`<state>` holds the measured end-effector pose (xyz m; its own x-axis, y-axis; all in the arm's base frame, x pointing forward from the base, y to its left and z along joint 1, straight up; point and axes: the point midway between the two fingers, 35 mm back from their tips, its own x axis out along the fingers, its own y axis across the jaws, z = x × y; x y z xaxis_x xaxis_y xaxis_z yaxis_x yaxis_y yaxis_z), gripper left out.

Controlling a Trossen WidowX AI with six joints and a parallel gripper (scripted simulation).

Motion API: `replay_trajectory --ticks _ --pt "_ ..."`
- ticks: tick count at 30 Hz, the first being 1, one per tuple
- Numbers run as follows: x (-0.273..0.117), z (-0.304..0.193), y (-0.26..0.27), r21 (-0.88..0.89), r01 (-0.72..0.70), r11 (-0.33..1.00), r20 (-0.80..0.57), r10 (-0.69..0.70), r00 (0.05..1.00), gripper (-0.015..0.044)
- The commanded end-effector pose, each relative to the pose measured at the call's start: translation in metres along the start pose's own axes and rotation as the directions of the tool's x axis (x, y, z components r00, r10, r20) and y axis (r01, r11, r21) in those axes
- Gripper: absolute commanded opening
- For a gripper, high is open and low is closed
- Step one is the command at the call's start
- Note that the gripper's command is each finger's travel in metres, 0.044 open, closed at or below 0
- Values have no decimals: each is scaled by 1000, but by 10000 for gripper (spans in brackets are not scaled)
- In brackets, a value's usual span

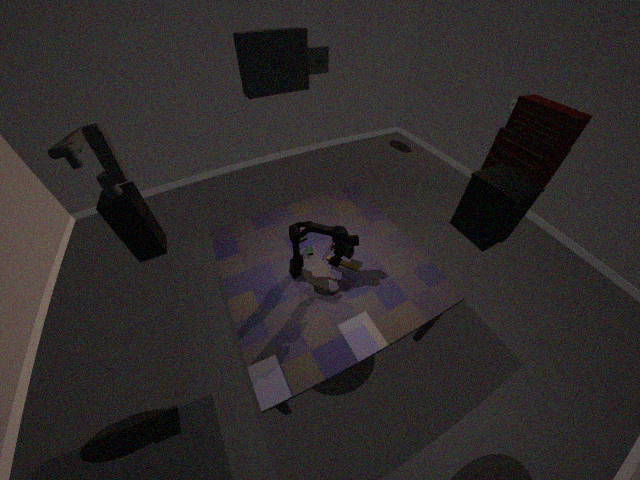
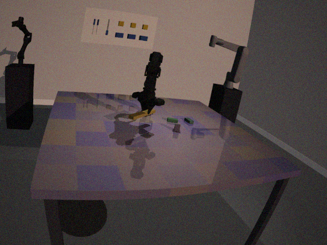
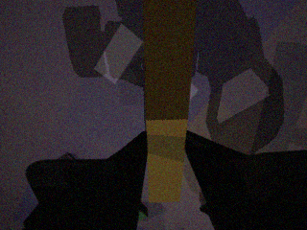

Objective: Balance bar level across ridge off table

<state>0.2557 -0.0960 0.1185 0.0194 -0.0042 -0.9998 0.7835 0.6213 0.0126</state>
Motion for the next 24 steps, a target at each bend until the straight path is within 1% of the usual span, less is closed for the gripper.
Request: replay_trajectory --ticks 1,5,9,24 --pt "-14 0 0 3 -4 1000 11 3 1000 0" --pt "-24 -1 -1 3 -3 1000 11 3 1000 0" --pt "-26 -2 1 -4 -3 1000 11 3 1000 0" --pt "-27 -23 49 -155 -7 988 8 9 1000 0"
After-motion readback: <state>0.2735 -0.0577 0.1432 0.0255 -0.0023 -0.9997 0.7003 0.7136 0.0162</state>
